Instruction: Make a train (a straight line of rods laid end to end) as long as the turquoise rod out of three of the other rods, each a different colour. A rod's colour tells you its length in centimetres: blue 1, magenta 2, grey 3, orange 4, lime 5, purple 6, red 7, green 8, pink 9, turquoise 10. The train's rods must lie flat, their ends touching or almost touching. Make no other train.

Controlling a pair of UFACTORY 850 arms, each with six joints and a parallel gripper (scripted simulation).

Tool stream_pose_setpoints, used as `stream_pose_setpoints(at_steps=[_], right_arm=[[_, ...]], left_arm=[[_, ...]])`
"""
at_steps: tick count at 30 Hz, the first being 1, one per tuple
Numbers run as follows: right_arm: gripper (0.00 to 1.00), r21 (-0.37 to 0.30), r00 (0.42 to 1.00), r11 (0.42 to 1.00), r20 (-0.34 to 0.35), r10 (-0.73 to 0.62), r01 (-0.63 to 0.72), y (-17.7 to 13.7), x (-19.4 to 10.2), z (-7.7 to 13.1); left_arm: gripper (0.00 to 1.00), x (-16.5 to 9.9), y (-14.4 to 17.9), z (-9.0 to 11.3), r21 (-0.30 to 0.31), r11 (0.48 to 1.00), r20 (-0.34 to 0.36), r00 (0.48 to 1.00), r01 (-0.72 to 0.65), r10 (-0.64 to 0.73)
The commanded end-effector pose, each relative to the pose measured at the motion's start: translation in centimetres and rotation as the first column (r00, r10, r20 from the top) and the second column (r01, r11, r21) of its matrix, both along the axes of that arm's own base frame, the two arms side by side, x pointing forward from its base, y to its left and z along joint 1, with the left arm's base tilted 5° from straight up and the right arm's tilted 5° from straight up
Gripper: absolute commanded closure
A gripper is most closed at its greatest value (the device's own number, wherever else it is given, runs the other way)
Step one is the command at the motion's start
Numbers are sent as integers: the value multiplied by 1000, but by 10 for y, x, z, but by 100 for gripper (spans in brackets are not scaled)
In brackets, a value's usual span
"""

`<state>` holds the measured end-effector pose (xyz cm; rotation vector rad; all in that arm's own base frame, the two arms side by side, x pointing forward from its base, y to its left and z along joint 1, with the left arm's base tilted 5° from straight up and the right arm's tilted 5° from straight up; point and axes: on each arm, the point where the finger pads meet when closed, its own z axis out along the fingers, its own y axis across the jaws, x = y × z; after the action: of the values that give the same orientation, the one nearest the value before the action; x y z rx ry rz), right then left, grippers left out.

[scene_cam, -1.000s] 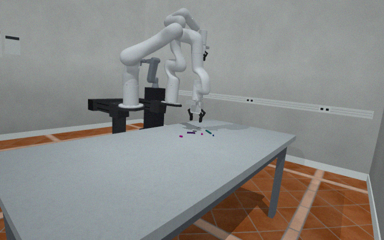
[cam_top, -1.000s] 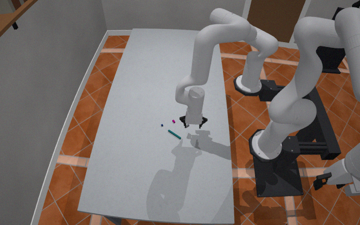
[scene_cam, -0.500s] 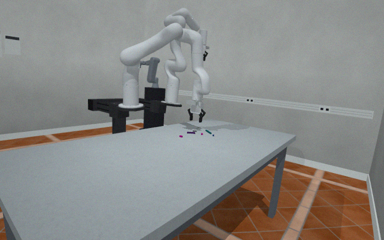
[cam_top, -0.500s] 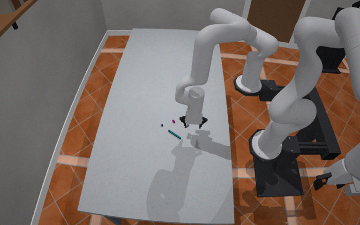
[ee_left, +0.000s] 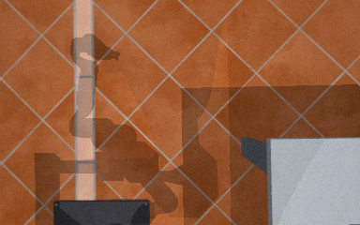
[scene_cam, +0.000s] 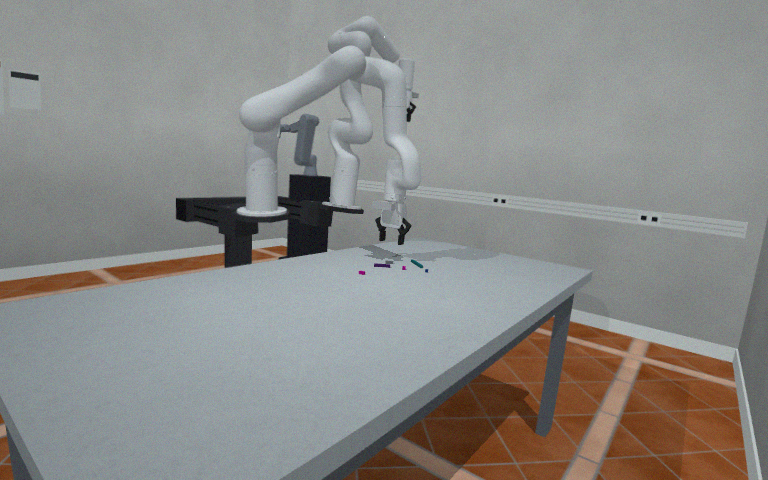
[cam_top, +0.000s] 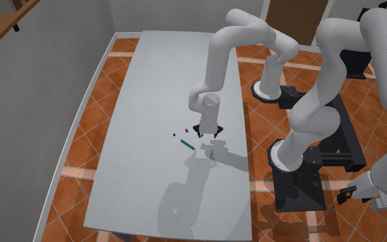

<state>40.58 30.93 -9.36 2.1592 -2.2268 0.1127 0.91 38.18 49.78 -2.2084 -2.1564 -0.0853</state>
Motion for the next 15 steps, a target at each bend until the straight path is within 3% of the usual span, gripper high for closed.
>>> stream_pose_setpoints(at_steps=[1, 9, 15], right_arm=[[0, 1, 1000, 1000, 1, 0, 0, 1, 1, 1], [0, 1, 1000, 1000, 0, 19, -19, 0, 1, 1], [0, -2, 986, 986, -11, 166, -166, -3, 3, 1]], left_arm=[[0, 0, 0, 1, 2, 1000, 0, 1000, 0, 0], [0, 0, 0, 1, 2, 1000, 0, 1000, 0, 0], [0, 0, 0, 1, 2, 1000, 0, 1000, 0, 0]])
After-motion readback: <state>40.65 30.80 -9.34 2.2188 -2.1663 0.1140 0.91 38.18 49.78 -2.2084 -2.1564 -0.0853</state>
